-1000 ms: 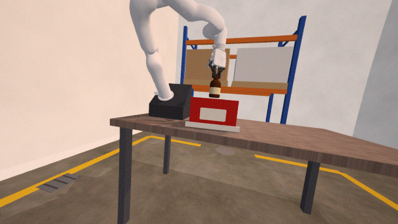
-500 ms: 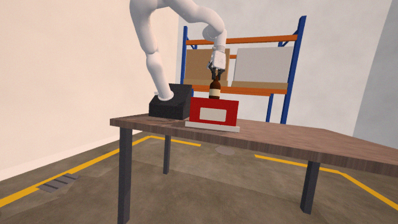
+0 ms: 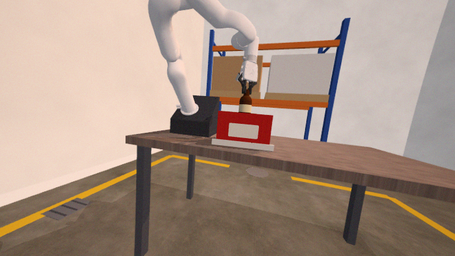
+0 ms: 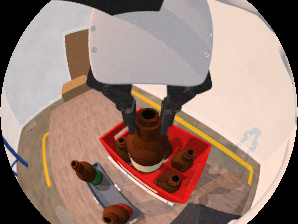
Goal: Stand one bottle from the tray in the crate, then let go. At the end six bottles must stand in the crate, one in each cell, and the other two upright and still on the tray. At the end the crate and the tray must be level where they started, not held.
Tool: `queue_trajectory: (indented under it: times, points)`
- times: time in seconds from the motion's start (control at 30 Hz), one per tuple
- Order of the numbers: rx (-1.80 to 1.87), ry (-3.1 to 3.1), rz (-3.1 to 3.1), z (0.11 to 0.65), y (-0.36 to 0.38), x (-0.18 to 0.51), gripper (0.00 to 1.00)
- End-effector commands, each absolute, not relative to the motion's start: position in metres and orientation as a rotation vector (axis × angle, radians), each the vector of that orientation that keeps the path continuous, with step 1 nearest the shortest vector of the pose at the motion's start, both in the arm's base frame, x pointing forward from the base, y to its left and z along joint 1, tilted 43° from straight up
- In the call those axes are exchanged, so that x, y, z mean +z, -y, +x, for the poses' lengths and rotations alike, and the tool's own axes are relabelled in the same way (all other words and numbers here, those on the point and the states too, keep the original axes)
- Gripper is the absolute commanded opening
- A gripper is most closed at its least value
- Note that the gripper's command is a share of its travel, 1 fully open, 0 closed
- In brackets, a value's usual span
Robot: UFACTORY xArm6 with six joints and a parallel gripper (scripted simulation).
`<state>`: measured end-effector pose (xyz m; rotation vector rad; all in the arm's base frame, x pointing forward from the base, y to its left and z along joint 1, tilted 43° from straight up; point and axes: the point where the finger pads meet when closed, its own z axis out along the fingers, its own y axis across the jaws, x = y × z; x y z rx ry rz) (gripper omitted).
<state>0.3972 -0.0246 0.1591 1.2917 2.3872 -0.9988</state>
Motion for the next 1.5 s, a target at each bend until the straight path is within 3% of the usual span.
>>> queue_trajectory:
  times: [0.0,1.47]
  points:
    - [-0.994,-2.386,1.291,0.3978,0.0272,0.1564,0.00]
    - [-0.994,-2.386,1.291,0.3971,0.0325,0.1507,0.00]
